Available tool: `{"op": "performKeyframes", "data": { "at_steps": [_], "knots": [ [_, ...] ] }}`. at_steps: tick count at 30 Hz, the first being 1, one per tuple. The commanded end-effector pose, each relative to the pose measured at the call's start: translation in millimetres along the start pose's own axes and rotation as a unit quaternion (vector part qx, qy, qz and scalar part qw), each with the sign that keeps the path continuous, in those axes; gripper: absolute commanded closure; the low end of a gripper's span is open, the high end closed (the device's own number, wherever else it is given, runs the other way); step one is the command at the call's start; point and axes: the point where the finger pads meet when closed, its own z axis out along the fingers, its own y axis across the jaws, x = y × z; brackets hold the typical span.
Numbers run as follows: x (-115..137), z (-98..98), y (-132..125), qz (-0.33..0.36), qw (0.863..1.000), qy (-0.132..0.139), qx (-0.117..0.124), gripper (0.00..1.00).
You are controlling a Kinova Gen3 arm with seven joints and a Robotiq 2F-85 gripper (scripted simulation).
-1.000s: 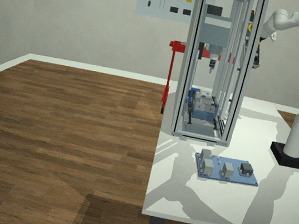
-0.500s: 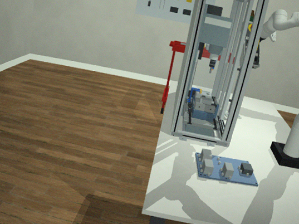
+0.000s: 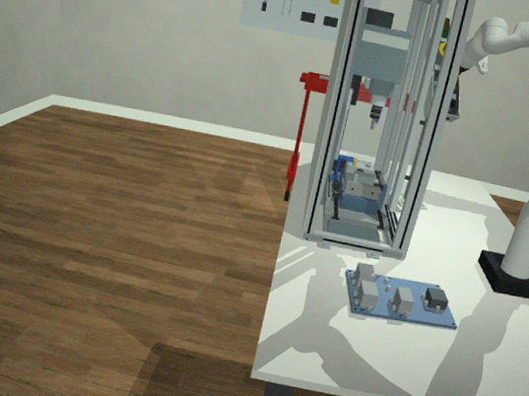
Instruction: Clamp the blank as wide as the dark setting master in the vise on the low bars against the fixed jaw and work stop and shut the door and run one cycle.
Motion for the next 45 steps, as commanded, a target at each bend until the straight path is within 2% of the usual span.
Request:
{"op": "performKeyframes", "data": {
  "at_steps": [1, 39, 44, 45],
  "knots": [
    [-0.1, -0.2, -0.7, 0.0, 1.0, 0.0, 0.001, 0.9],
    [0.0, 5.8, -0.6, 0.0, 1.0, 0.0, 0.001, 0.9],
    [0.0, -24.2, -0.6, 0.0, 1.0, 0.0, 0.001, 0.9],
    [0.0, -24.2, -0.6, 0.0, 1.0, 0.0, 0.001, 0.9]
  ]
}}
